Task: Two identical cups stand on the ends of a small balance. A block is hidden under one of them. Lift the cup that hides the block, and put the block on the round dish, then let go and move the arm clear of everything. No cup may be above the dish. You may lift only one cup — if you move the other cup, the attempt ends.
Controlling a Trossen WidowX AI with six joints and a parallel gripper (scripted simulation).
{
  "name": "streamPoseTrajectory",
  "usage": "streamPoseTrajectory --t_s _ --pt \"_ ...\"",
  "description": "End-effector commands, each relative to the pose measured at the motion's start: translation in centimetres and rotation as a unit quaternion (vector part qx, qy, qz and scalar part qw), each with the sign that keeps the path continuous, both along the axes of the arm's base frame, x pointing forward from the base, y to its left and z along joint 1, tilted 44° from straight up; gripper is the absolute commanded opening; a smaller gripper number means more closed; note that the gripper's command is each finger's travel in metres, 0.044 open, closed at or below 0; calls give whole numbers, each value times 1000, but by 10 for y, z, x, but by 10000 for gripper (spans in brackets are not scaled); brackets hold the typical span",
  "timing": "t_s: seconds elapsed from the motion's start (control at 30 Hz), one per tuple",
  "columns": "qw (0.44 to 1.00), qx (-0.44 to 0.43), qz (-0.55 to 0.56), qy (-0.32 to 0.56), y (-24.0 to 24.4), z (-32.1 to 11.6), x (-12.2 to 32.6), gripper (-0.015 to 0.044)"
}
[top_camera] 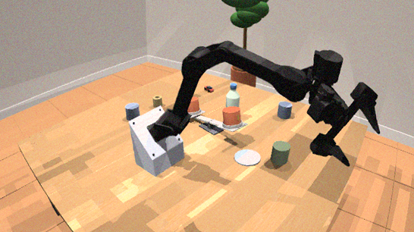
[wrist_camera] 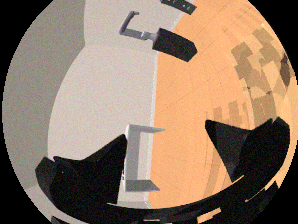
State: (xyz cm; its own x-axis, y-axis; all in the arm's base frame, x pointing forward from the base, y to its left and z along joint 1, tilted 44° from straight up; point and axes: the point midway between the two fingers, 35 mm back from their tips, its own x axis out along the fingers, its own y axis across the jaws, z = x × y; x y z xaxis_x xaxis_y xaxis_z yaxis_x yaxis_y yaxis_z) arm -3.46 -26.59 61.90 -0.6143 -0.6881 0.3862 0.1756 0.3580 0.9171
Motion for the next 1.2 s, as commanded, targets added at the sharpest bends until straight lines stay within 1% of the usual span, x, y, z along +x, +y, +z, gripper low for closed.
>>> streamPoseTrajectory --t_s 0.0,0.27,0.53,0.7,0.9,1.17 --pt "997 55 52 16 -26 -27 39 440" --pt "978 141 144 61 -51 -75 116 440" --pt "940 221 228 123 -51 -130 196 440" --pt "908 266 276 171 -38 -166 244 440" --pt "865 300 326 236 -10 -203 295 440" --pt "801 335 378 320 35 -252 346 440"
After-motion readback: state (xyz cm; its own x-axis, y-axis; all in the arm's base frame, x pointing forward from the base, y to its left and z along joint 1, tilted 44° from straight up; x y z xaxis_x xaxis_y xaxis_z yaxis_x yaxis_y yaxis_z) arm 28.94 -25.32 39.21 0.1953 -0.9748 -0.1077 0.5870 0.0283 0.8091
